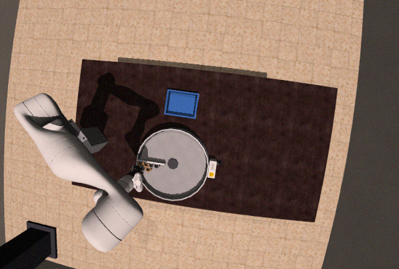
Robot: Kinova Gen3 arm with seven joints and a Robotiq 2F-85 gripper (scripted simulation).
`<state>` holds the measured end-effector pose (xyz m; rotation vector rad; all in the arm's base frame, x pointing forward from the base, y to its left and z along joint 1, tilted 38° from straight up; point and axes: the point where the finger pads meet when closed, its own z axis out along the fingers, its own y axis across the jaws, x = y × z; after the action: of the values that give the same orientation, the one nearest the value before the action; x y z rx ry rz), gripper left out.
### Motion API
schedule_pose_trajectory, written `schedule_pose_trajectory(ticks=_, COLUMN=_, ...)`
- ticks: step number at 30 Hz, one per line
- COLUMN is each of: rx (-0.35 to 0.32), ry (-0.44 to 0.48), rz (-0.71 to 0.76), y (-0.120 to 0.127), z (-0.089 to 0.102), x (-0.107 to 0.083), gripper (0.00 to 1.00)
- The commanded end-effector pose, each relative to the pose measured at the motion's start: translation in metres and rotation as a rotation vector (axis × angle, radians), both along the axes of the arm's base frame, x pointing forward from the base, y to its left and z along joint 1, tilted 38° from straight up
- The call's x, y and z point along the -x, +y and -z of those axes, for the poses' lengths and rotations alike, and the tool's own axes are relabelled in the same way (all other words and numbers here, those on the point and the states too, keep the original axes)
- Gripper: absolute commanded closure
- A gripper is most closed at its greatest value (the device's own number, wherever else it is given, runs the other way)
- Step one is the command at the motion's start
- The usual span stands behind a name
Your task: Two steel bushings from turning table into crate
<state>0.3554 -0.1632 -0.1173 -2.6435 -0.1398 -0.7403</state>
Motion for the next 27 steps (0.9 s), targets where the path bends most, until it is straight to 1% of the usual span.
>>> schedule_pose_trajectory(ticks=1, rx=0.01, ry=0.003, rz=-0.002, y=-0.003, z=0.003, x=0.0, gripper=0.86)
schedule_pose_trajectory(ticks=8, rx=0.01, ry=0.003, rz=-0.002, y=-0.003, z=0.003, x=0.0, gripper=0.86)
schedule_pose_trajectory(ticks=9, rx=0.003, ry=0.0, rz=0.0, y=-0.001, z=0.0, x=0.0, gripper=0.86)
schedule_pose_trajectory(ticks=25, rx=0.01, ry=0.003, rz=-0.002, y=-0.003, z=0.003, x=0.0, gripper=0.86)
schedule_pose_trajectory(ticks=27, rx=0.004, ry=0.001, rz=0.0, y=-0.008, z=-0.016, x=0.009, gripper=0.86)
